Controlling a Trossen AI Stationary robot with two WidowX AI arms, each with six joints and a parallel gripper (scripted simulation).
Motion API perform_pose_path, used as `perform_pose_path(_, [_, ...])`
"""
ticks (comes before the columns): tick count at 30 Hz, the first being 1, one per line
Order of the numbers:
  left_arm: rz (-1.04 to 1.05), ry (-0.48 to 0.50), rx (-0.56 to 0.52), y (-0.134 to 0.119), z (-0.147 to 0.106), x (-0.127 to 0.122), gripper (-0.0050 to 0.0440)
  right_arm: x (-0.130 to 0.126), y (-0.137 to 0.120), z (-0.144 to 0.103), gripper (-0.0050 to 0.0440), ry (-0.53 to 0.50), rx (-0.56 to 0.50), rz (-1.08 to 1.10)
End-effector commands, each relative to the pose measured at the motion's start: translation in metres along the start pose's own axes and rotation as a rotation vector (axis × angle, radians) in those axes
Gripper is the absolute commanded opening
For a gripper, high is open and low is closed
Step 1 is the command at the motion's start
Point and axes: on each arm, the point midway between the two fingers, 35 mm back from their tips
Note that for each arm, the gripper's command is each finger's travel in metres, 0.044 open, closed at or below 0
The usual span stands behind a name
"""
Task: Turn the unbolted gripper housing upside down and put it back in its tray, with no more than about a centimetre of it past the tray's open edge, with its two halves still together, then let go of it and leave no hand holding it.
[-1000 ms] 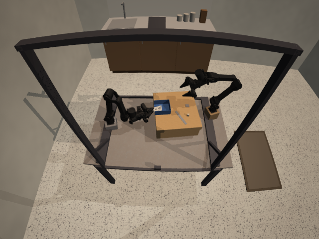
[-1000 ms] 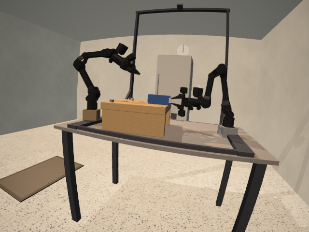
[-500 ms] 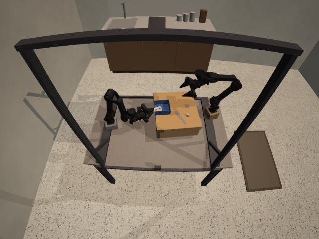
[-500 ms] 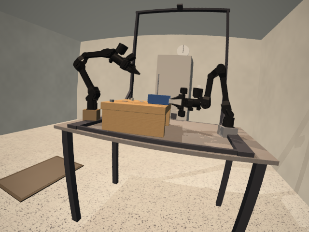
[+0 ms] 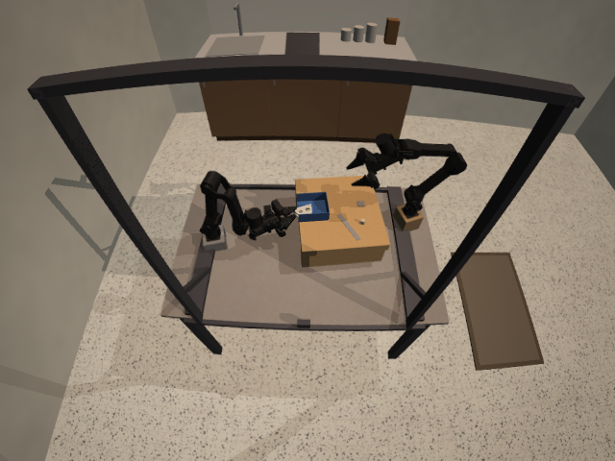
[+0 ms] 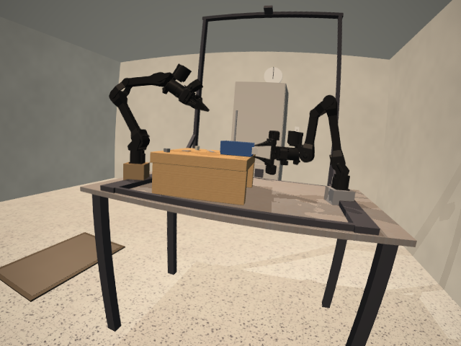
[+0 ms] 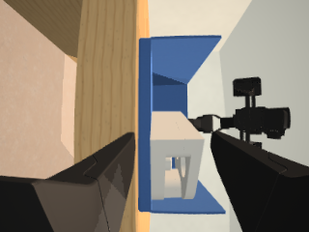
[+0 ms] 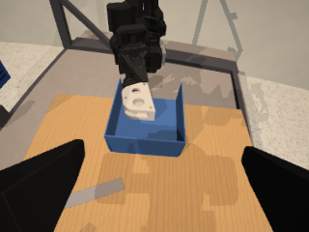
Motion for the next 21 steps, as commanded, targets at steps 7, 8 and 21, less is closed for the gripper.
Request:
perform_pose_path(7, [-0.014, -0.013, -0.003, -0.001, -0.011, -0.006, 0.0219, 0.002, 0.005, -0.004, 0.044, 0.007, -0.018, 0.005])
perform_pose_path(8, [-0.014, -0.013, -0.003, -0.001, -0.019, -0.006, 0.0219, 0.002, 0.005, -0.004, 0.044, 0.007, -0.018, 0.005])
perform_pose_path(21, [-0.014, -0.01, -0.002, -0.002, -0.044, -0.004, 0.0219, 0.002, 0.005, -0.004, 0.044, 0.007, -0.018, 0.005])
Point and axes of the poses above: on each arm, the point midway between the two fingers, 35 mm back from their tips, its own z axis out along the fingers, its own x axis across the jaws, y = z × x, and after that the axes turned 13 degrees about z, right-handed
